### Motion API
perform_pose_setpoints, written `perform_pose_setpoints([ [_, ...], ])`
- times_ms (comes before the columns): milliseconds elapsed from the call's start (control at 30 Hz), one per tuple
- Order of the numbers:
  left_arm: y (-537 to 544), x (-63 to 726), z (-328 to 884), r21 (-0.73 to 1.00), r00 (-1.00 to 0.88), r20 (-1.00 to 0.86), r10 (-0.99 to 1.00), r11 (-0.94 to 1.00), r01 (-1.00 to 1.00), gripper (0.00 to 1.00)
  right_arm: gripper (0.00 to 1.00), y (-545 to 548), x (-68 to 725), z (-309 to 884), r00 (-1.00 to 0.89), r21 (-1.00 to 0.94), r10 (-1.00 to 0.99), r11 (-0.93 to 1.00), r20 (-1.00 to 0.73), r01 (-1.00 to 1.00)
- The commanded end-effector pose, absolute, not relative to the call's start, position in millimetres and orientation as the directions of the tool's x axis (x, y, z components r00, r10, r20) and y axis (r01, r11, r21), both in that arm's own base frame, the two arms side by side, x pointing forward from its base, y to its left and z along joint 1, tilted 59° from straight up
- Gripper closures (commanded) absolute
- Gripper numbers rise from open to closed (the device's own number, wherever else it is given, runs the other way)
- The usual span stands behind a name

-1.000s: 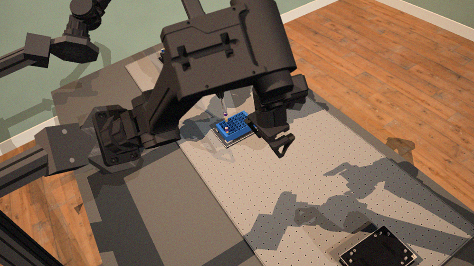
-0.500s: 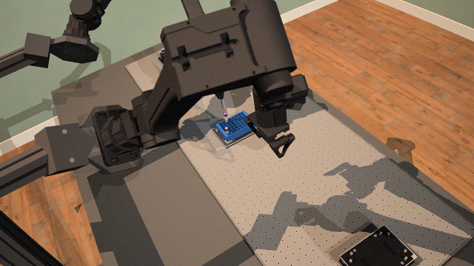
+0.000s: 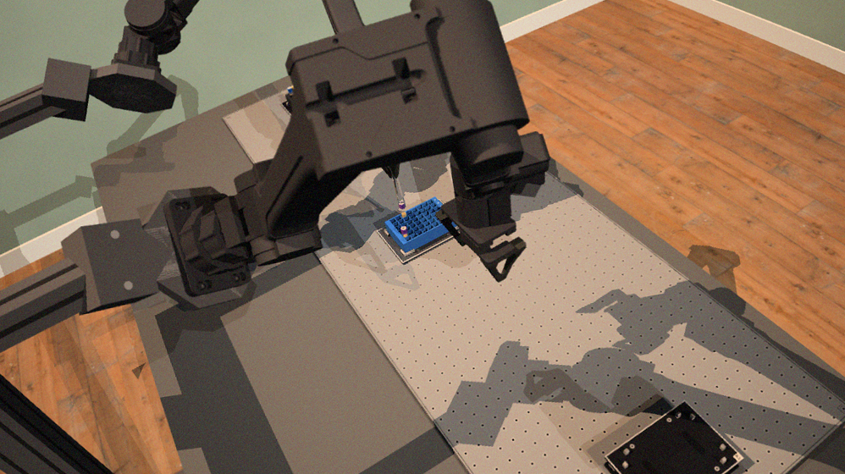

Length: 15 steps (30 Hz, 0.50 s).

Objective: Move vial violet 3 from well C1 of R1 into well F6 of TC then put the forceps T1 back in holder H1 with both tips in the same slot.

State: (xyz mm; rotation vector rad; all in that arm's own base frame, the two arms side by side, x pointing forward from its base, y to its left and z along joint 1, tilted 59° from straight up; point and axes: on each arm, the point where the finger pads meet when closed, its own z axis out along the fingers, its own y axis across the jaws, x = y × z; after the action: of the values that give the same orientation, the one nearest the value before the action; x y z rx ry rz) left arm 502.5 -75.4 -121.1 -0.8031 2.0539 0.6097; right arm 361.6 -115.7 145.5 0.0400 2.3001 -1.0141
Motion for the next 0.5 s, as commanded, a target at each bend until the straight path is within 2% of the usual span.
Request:
perform_pose_setpoints([
  [0, -58.0, 499.1, -131.9, 0.153, -0.464, -0.825, -0.323, 0.661, -0.734, 0.91, 0.0, -114.1, 368.8, 158.9, -0.784, -0.642, -0.203, 0.707, -0.587, 0.297],
  [467, -56.8, 501.3, -132.9, 0.151, -0.462, -0.826, -0.324, 0.662, -0.735, 0.91, 0.0, -114.1, 368.8, 158.9, -0.784, -0.642, -0.203, 0.707, -0.587, 0.297],
])
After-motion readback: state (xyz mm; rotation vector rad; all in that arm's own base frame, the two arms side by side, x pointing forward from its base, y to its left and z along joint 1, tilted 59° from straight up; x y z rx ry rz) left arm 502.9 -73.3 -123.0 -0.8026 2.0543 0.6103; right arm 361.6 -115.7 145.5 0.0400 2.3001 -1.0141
